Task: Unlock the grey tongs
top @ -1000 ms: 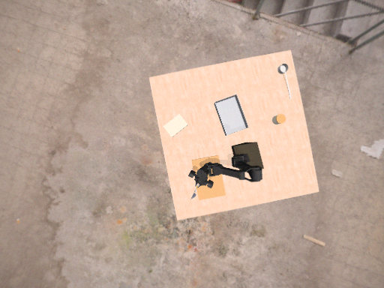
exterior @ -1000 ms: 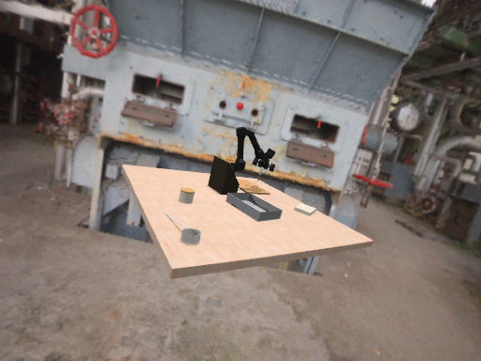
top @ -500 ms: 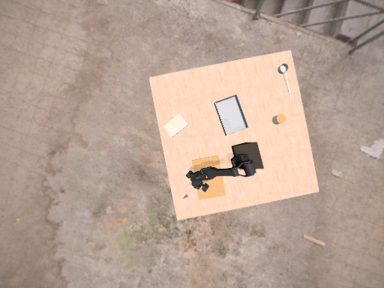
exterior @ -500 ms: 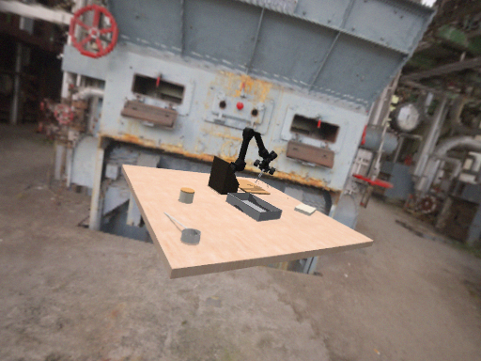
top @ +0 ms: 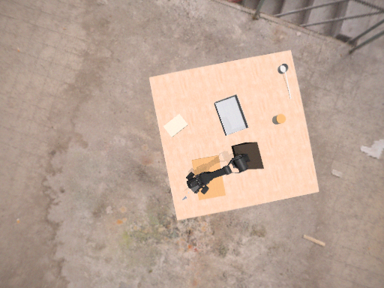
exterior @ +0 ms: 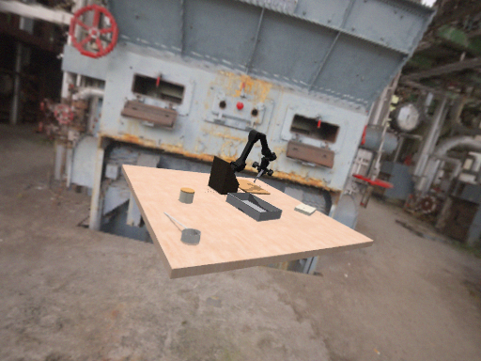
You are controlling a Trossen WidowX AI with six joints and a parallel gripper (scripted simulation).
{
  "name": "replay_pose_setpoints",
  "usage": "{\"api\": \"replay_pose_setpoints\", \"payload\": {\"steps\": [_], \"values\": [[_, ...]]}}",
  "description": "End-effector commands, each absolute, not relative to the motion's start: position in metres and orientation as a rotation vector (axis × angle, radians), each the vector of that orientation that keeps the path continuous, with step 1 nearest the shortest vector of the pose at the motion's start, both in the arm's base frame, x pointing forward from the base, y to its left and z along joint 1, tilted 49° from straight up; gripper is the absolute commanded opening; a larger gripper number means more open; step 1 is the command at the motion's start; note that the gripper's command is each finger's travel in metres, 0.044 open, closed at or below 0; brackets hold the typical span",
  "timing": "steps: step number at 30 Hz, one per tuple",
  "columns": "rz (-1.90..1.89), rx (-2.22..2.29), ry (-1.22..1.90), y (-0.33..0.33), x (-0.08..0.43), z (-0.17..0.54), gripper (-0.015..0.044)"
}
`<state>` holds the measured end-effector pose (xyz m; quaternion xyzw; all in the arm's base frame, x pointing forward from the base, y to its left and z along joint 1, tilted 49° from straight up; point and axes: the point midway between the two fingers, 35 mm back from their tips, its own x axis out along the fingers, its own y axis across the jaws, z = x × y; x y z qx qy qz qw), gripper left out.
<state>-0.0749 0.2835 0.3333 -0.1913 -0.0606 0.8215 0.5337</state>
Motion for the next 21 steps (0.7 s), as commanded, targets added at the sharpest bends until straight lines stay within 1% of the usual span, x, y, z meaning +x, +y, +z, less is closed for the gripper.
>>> {"api": "replay_pose_setpoints", "payload": {"steps": [1,11,21], "values": [[1.929,-0.541,-0.124,0.284,-0.078,0.331,-0.0150],[1.831,-0.817,-0.080,0.281,-0.083,0.316,-0.0150],[1.707,-1.122,-0.118,0.269,-0.084,0.308,-0.0150]]}}
